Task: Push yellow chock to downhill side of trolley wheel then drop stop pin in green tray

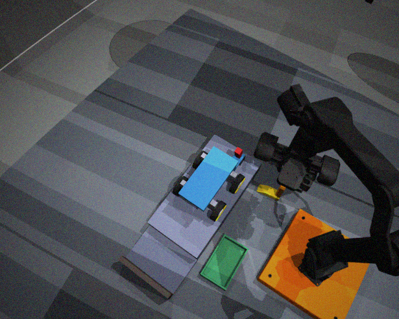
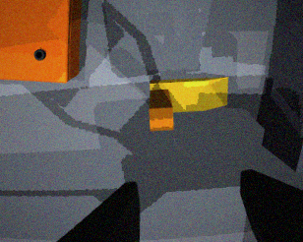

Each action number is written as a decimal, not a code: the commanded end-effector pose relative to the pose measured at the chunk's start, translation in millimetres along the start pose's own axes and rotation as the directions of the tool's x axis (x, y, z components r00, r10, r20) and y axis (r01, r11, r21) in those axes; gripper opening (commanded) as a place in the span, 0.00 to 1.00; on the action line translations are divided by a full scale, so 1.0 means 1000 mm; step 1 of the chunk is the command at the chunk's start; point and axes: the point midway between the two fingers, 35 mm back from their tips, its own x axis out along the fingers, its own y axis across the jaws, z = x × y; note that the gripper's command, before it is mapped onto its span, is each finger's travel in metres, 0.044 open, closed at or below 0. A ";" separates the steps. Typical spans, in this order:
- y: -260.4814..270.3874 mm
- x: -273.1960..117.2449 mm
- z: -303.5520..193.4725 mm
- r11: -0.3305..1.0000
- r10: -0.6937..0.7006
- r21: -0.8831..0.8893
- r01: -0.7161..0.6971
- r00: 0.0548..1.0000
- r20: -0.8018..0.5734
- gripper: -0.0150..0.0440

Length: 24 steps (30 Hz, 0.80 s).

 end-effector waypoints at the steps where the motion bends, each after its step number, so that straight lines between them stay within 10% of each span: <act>1: 0.008 0.004 0.004 0.999 -0.002 0.049 0.000 0.999 0.046 0.58; 24: 0.008 0.050 0.006 0.999 -0.002 0.049 0.000 0.999 0.046 0.58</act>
